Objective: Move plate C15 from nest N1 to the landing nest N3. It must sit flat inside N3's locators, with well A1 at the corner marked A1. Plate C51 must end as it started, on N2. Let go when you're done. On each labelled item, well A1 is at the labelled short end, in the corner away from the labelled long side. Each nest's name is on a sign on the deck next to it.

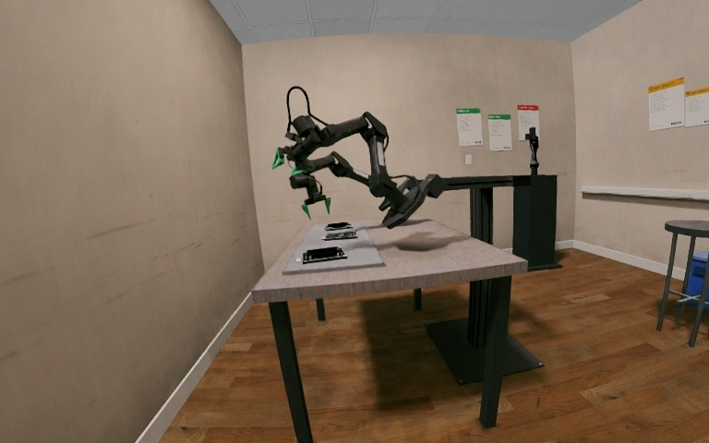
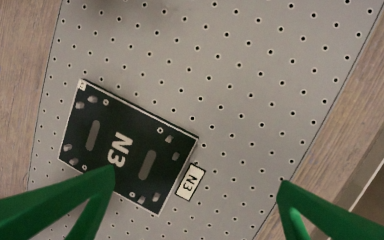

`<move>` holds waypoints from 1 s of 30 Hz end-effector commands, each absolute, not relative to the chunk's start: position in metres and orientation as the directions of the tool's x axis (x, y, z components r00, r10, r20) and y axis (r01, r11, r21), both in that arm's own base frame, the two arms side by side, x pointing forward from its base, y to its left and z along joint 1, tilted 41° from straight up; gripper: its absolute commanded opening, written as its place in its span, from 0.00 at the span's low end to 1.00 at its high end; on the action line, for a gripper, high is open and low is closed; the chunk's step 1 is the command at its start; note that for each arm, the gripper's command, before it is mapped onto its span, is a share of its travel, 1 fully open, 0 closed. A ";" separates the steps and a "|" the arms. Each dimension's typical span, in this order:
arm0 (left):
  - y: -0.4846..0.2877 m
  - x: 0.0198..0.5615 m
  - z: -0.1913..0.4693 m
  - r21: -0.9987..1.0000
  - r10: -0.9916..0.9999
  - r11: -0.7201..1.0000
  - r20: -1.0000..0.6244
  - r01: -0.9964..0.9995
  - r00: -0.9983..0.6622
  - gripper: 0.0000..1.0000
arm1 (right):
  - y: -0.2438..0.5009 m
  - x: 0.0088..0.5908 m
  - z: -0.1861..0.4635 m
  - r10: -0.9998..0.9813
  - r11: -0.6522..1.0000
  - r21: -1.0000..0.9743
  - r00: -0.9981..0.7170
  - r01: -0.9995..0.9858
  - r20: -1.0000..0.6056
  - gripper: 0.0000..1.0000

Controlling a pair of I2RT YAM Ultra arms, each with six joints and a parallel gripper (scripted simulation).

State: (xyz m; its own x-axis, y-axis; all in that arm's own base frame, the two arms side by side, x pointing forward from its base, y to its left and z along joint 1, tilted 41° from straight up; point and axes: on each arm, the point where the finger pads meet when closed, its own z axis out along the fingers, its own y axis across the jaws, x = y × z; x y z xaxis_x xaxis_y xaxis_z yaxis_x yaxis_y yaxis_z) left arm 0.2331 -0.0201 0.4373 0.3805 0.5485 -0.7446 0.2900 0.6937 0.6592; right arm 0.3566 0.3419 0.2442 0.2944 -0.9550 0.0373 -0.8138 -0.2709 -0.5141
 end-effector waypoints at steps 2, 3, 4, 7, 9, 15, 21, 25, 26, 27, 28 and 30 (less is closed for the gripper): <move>-0.021 0.232 0.439 0.664 0.552 0.691 -0.740 0.286 0.385 1.00 | 0.343 0.354 0.250 -0.954 -0.270 -0.524 0.299 -0.808 0.030 1.00; -0.021 0.232 0.439 0.664 0.552 0.691 -0.740 0.286 0.385 1.00 | 0.343 0.354 0.250 -0.954 -0.270 -0.524 0.299 -0.808 0.030 1.00; -0.021 0.232 0.439 0.664 0.552 0.691 -0.740 0.286 0.385 1.00 | 0.343 0.354 0.250 -0.954 -0.270 -0.524 0.299 -0.808 0.030 1.00; -0.021 0.232 0.439 0.664 0.552 0.691 -0.740 0.286 0.385 1.00 | 0.343 0.354 0.250 -0.954 -0.270 -0.524 0.299 -0.808 0.030 1.00; -0.021 0.232 0.439 0.664 0.552 0.691 -0.740 0.286 0.385 1.00 | 0.343 0.354 0.250 -0.954 -0.270 -0.524 0.299 -0.808 0.030 1.00; -0.021 0.232 0.439 0.664 0.552 0.691 -0.740 0.286 0.385 1.00 | 0.343 0.354 0.250 -0.954 -0.270 -0.524 0.299 -0.808 0.030 1.00; -0.023 0.230 0.439 0.705 0.581 0.654 -0.700 0.273 0.417 1.00 | 0.344 0.360 0.255 -0.970 -0.200 -0.556 0.243 -0.807 -0.003 1.00; -0.024 0.227 0.428 0.779 0.637 0.581 -0.616 0.237 0.464 1.00 | 0.339 0.367 0.263 -0.991 -0.019 -0.595 0.096 -0.804 -0.097 1.00; -0.021 0.228 0.418 0.792 0.650 0.565 -0.599 0.231 0.467 1.00 | 0.335 0.368 0.265 -0.991 0.036 -0.601 0.050 -0.799 -0.126 1.00; -0.019 0.229 0.410 0.809 0.666 0.544 -0.577 0.221 0.474 1.00 | 0.332 0.368 0.267 -0.987 0.094 -0.606 0.004 -0.790 -0.159 1.00; -0.017 0.230 0.403 0.818 0.675 0.532 -0.565 0.216 0.475 1.00 | 0.328 0.368 0.268 -0.983 0.136 -0.607 -0.031 -0.783 -0.181 1.00; -0.013 0.231 0.391 0.839 0.694 0.505 -0.535 0.204 0.481 1.00 | 0.323 0.368 0.270 -0.969 0.216 -0.609 -0.093 -0.763 -0.227 1.00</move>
